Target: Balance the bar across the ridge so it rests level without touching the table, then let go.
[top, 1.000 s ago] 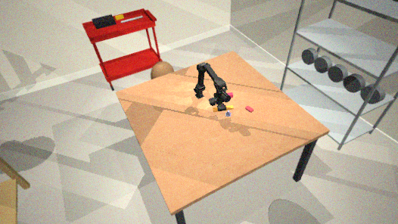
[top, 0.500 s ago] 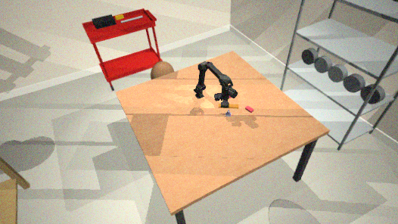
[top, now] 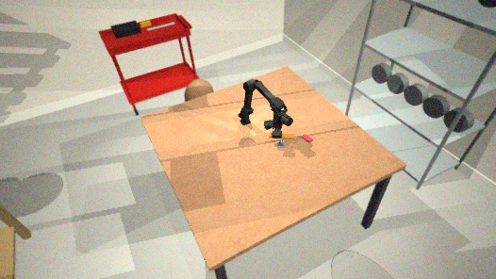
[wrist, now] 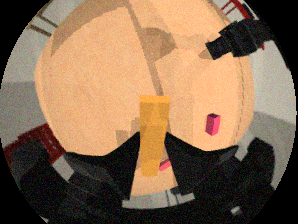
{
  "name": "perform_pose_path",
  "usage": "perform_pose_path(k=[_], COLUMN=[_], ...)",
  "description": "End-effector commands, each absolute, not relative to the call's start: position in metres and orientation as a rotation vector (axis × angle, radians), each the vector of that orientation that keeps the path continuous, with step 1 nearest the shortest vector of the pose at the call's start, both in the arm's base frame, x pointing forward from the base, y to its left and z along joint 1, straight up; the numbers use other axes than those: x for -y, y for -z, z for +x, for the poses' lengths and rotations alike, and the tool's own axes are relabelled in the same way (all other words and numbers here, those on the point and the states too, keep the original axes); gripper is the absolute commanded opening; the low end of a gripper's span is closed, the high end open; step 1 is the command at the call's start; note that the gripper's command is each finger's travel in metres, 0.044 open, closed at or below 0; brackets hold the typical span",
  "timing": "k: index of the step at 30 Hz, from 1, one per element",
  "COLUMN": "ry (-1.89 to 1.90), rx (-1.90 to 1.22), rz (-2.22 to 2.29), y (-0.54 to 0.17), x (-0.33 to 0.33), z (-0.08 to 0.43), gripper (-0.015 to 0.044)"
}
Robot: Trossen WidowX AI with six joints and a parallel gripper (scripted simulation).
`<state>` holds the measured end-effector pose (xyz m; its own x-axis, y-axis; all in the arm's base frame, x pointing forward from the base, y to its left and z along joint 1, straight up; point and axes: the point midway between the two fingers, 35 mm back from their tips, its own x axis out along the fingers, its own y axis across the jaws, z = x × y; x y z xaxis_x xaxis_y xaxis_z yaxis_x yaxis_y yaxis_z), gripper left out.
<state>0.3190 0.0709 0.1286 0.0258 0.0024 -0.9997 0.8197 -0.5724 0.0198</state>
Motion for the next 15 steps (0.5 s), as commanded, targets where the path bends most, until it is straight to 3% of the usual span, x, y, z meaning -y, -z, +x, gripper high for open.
perform_pose_path(k=[1, 15], ry=[1.621, 1.622], rx=[-0.845, -0.844], rz=[1.668, 1.669], y=[-0.123, -0.103], x=[-0.072, -0.072], z=[0.319, 0.318], gripper=[0.0, 0.0])
